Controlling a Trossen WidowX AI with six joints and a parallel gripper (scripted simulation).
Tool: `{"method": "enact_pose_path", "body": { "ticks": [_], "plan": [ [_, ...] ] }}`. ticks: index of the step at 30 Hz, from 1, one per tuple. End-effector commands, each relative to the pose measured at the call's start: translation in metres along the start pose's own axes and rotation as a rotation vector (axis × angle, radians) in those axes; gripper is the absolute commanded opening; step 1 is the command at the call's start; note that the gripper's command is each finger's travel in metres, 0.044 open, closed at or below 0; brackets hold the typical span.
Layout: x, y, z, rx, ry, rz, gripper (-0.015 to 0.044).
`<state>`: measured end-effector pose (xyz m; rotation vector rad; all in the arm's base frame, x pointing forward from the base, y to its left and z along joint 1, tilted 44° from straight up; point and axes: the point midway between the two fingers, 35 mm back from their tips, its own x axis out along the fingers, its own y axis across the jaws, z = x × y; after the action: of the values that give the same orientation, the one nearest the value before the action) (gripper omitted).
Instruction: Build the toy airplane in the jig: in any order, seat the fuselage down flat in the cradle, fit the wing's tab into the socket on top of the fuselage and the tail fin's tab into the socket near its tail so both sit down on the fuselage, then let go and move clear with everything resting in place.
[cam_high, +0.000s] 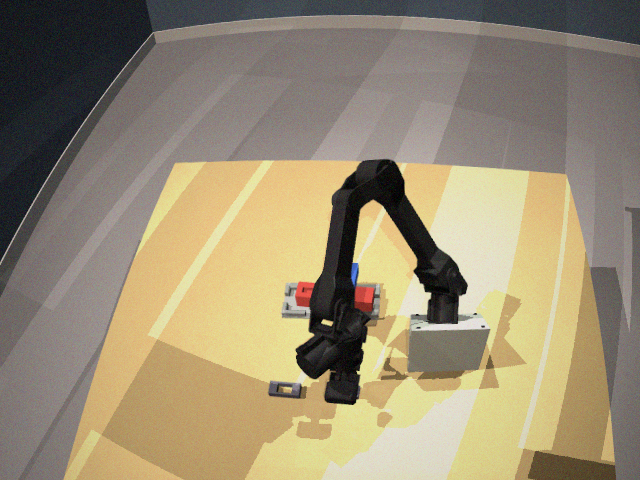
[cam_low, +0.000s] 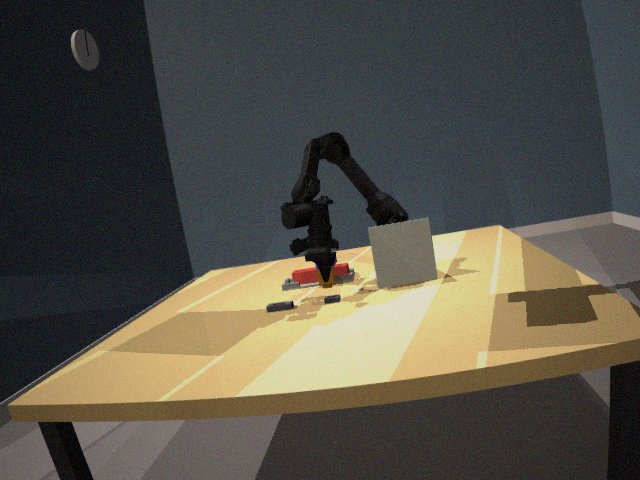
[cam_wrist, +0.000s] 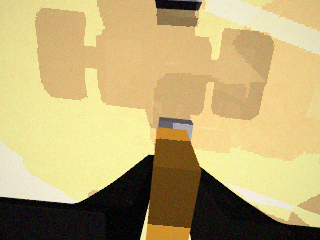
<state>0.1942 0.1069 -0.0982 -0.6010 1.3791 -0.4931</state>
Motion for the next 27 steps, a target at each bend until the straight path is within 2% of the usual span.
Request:
{"method": "enact_pose_path", "body": {
  "ticks": [1, 27],
  "plan": [
    [-0.014, 0.003, 0.001, 0.0, 0.001, 0.007, 0.0],
    [-0.091, -0.003, -0.009, -0.031, 0.045, -0.025, 0.0]
  ]
}}
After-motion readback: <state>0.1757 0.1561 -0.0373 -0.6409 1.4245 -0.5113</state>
